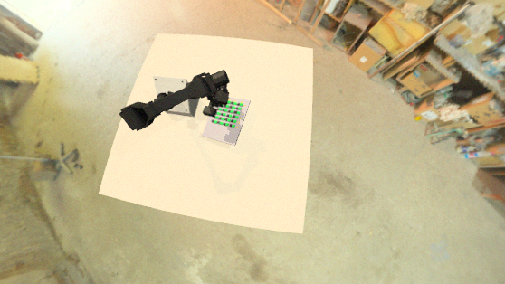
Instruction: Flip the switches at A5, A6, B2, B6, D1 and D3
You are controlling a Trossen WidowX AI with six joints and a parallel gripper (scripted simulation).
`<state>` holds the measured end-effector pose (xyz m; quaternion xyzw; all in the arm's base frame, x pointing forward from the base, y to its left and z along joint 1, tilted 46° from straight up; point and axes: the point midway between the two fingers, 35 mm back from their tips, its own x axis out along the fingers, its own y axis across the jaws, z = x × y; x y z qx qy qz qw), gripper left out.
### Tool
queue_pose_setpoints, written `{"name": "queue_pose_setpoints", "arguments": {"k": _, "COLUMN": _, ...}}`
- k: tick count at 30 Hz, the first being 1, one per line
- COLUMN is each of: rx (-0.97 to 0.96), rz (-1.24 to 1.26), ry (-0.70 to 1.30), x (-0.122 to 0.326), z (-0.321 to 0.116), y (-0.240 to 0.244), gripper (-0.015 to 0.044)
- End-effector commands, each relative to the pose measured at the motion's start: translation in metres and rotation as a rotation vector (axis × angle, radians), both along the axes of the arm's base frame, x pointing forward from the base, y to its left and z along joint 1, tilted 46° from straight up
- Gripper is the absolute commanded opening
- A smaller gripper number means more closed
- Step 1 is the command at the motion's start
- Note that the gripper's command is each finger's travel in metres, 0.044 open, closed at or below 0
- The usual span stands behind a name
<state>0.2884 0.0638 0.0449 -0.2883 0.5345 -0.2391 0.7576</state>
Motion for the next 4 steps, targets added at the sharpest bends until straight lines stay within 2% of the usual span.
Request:
{"name": "queue_pose_setpoints", "arguments": {"k": 1, "rx": -0.007, "rz": 0.005, "ry": 0.003, "x": 0.0035, "z": 0.0018, "y": 0.0004, "gripper": 0.0000}}
{"name": "queue_pose_setpoints", "arguments": {"k": 4, "rx": -0.007, "rz": 0.005, "ry": 0.003, "x": 0.0035, "z": 0.0018, "y": 0.0004, "gripper": 0.0000}}
